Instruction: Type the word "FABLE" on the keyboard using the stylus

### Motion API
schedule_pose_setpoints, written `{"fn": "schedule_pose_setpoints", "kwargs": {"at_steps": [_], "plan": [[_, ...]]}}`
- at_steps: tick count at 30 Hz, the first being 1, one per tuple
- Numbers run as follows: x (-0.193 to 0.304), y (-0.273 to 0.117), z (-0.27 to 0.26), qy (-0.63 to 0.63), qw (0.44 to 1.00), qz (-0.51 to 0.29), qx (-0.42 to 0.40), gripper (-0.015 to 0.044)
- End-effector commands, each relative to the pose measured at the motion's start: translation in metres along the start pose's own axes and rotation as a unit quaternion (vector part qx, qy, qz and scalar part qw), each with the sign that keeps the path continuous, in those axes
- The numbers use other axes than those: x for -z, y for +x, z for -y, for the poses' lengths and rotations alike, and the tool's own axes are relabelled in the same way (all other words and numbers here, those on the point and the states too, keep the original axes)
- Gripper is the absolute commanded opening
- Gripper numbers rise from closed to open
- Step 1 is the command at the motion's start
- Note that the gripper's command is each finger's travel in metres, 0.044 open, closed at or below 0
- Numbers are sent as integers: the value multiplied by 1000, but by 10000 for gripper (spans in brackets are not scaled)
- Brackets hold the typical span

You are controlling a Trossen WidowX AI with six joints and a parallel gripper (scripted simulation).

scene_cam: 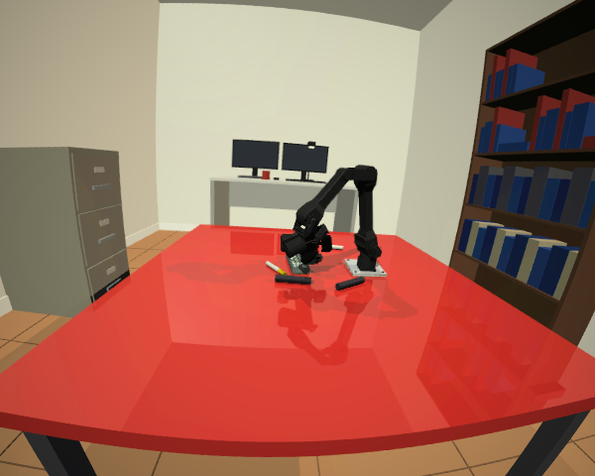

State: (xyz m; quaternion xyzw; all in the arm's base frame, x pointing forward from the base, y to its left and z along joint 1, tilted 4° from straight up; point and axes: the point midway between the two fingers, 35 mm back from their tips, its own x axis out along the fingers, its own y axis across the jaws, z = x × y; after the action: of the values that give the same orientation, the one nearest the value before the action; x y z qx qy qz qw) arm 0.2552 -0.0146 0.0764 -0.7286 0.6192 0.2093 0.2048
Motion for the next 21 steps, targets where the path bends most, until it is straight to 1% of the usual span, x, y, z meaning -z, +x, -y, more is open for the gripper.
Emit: {"fn": "schedule_pose_setpoints", "kwargs": {"at_steps": [1, 8, 16, 21], "plan": [[0, 0, 0, 2, 1000, -1, 1, 81], [1, 0, 0, 2, 1000, -1, 1, 81], [31, -18, 0, 2, 1000, -1, 1, 81], [32, -19, 0, 2, 1000, -1, 1, 81]]}}
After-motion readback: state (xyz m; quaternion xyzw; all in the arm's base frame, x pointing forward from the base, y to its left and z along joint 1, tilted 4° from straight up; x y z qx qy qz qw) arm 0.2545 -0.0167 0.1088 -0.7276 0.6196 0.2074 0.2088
